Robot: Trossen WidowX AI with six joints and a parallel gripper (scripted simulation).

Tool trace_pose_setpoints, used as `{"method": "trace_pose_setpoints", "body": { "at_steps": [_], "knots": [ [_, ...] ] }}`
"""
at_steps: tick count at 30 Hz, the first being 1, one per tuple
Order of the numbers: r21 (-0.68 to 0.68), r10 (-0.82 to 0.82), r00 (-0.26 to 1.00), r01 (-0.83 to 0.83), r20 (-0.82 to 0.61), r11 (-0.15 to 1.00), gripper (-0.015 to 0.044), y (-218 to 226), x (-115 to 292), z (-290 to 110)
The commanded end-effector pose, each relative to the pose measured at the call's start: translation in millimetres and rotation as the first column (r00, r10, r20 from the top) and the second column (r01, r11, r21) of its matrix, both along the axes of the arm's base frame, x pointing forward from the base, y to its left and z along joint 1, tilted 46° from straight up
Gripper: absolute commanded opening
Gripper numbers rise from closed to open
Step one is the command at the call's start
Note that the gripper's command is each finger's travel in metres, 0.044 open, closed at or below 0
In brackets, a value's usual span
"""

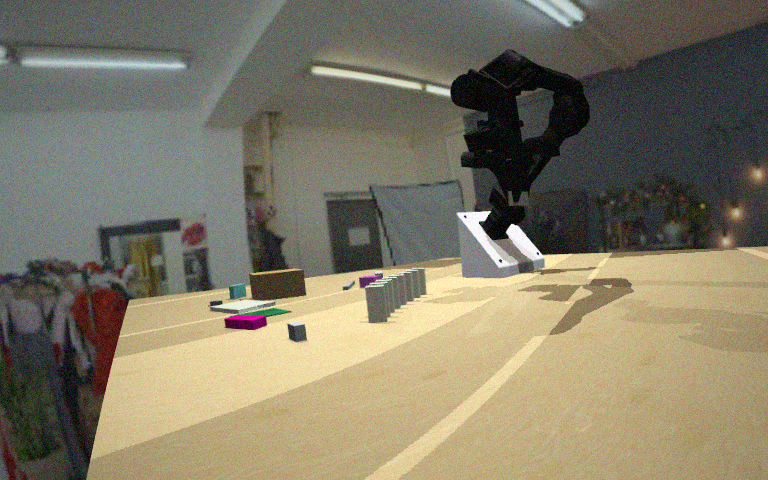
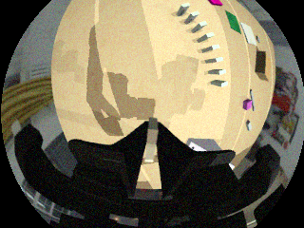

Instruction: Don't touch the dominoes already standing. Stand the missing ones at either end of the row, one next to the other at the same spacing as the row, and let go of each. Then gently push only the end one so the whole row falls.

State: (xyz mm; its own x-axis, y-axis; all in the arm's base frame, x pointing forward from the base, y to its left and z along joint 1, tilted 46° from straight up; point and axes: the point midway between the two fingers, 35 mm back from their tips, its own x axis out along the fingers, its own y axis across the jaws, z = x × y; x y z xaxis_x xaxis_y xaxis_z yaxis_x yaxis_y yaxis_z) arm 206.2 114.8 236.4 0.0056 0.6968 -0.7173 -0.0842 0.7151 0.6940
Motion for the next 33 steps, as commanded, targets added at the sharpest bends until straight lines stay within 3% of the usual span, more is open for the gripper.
{"method": "trace_pose_setpoints", "body": {
  "at_steps": [1, 18, 33],
  "knots": [
    [-0.068, 0.024, 0.999, -0.021, 0.045, 0.997, 0.0030, 3, 0, -11],
    [-0.358, 0.124, 0.932, 0.007, 0.341, 0.934, 0.0030, 16, 23, -55],
    [-0.415, 0.122, 0.777, 0.190, 0.617, 0.890, 0.0030, 37, 43, -61]
  ]
}}
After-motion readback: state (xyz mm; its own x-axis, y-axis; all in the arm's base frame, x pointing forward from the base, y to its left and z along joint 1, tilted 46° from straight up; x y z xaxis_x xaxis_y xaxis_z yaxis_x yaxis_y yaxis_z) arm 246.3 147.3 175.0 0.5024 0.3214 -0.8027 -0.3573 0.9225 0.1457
